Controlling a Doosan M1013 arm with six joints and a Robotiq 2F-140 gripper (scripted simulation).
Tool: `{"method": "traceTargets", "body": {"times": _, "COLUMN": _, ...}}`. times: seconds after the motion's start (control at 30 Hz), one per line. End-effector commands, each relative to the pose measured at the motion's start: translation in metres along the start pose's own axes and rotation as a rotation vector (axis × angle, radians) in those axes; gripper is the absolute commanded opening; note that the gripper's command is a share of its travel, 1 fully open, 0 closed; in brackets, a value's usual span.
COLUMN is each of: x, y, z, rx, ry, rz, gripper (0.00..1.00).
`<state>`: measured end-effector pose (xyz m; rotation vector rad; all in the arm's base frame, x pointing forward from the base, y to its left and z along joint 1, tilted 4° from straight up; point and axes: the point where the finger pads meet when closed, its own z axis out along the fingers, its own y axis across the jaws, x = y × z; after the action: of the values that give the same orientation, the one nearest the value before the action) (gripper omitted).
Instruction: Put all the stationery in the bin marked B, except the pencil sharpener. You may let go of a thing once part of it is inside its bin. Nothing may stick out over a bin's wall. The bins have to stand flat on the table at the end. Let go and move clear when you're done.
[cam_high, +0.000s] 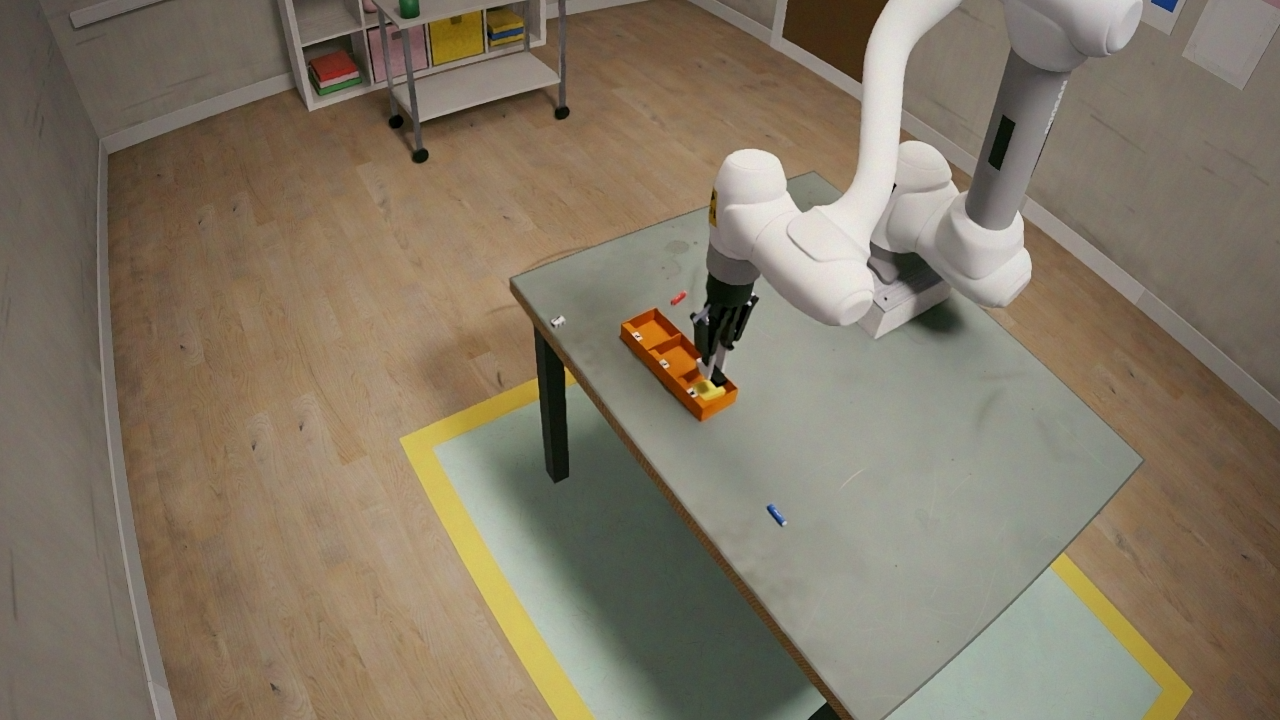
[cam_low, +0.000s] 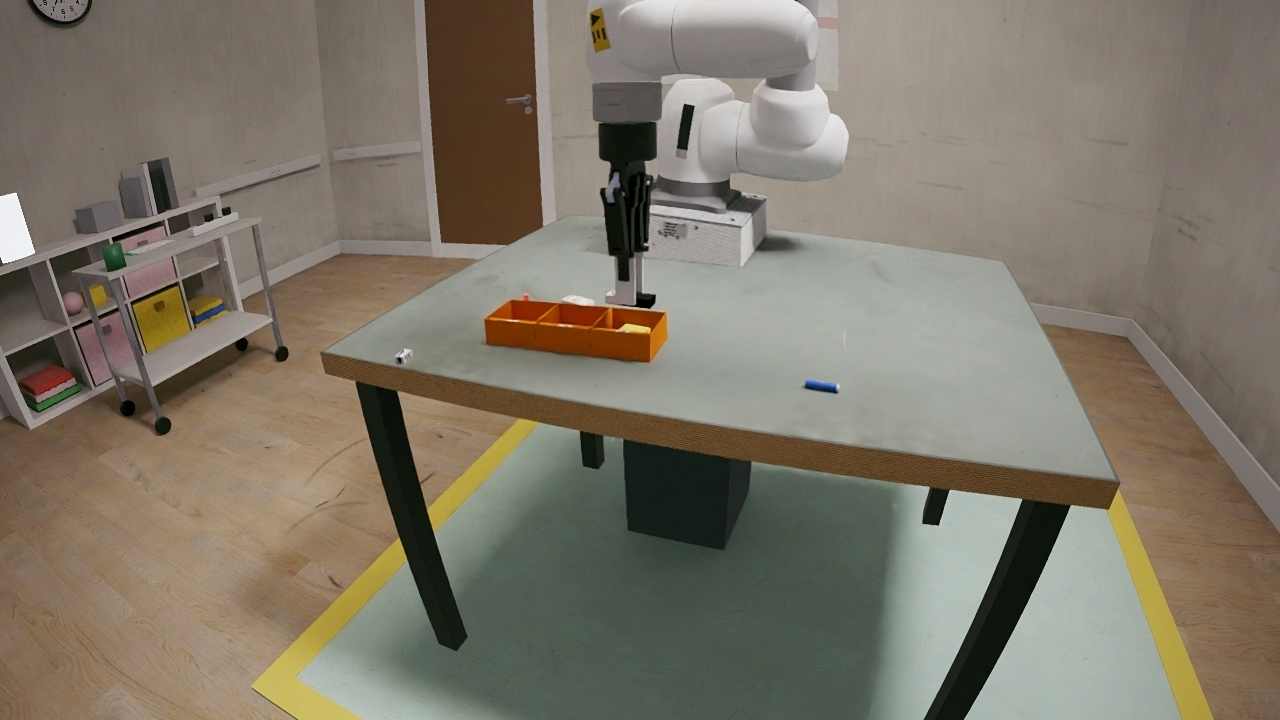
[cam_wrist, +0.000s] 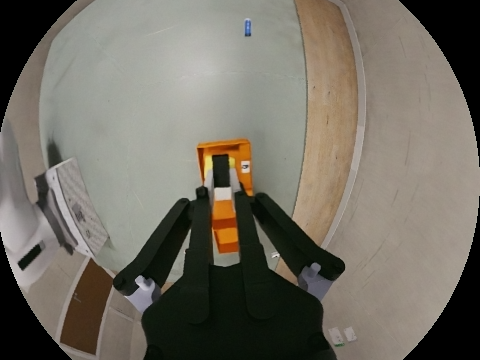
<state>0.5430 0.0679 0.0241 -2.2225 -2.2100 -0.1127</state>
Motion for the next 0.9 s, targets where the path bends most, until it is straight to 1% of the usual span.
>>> {"method": "traceTargets", "body": {"times": 0.0, "x": 0.001, "y": -0.001, "z": 0.002, "rx": 0.013, "ry": 0.013, "rz": -0.047, "gripper": 0.20}}
{"method": "traceTargets", "body": {"times": 0.47, "x": 0.000, "y": -0.001, "z": 0.002, "rx": 0.013, "ry": 0.013, "rz": -0.047, "gripper": 0.20}}
{"method": "traceTargets", "body": {"times": 0.87, "x": 0.000, "y": -0.001, "z": 0.022, "rx": 0.013, "ry": 0.013, "rz": -0.047, "gripper": 0.20}}
